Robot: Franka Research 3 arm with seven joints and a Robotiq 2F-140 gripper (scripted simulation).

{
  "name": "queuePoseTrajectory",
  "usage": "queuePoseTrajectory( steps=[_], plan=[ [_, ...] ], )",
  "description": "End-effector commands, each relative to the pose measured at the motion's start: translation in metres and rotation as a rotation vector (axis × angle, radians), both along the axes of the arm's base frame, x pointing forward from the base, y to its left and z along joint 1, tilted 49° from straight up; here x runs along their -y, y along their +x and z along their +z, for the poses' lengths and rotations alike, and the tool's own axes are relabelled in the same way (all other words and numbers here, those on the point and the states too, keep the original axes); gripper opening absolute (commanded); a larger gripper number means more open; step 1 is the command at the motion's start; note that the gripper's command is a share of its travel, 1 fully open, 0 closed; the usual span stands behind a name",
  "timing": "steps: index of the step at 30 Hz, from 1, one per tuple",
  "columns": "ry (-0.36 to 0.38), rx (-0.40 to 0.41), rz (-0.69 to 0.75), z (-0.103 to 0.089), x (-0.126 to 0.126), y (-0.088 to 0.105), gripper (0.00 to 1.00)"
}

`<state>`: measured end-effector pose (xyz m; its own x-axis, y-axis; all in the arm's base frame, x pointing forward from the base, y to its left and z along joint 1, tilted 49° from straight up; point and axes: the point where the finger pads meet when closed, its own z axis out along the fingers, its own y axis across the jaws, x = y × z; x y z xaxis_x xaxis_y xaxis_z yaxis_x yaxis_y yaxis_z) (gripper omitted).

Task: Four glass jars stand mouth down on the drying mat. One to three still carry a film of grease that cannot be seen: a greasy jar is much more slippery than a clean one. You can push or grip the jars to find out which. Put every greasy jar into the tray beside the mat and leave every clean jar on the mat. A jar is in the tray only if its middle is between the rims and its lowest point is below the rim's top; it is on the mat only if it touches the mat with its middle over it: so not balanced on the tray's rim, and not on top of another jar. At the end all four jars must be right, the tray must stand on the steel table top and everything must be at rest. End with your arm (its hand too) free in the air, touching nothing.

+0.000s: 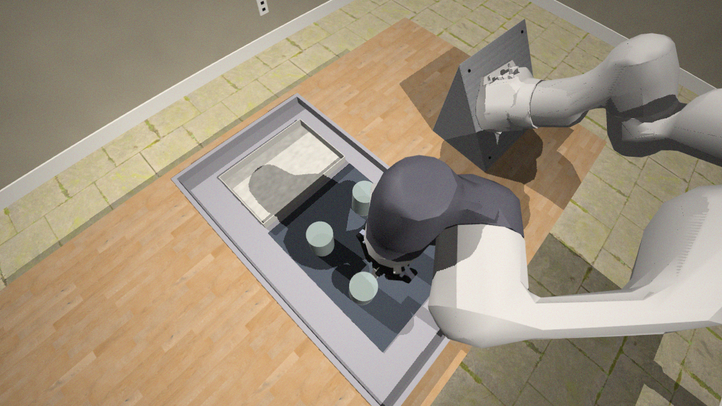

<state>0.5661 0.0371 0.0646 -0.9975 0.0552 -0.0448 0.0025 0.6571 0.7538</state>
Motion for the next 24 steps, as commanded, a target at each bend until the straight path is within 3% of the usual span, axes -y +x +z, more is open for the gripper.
queuePoseTrajectory(
  steps=[1, 8, 24],
  plan=[
    [-0.001, -0.005, -0.004, 0.000, 0.003, 0.000, 0.00],
    [-0.001, -0.005, -0.004, 0.000, 0.003, 0.001, 0.00],
    [-0.001, -0.005, -0.004, -0.006, -0.004, -0.026, 0.00]
  ],
)
